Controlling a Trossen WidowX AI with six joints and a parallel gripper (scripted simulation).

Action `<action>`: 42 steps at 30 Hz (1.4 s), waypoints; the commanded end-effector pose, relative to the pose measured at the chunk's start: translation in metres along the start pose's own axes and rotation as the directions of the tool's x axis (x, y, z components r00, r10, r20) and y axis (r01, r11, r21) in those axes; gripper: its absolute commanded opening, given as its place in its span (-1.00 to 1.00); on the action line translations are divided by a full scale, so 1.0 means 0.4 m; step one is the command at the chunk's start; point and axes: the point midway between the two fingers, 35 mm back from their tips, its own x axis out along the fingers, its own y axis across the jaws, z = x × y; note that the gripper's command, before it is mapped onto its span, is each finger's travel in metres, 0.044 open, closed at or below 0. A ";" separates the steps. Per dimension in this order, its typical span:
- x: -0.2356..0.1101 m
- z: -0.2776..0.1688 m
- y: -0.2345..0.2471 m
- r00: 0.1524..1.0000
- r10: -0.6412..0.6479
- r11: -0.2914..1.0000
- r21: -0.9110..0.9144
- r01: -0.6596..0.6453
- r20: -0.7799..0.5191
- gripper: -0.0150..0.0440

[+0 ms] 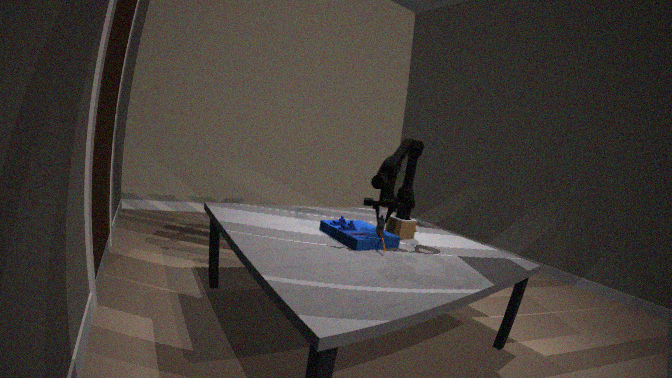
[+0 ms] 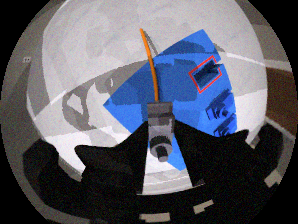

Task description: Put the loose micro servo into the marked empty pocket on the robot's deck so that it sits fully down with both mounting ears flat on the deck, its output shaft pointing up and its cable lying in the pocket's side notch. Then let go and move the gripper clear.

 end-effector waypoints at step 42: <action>-0.073 0.032 -0.049 1.000 0.000 1.000 -0.005 0.000 0.000 -0.49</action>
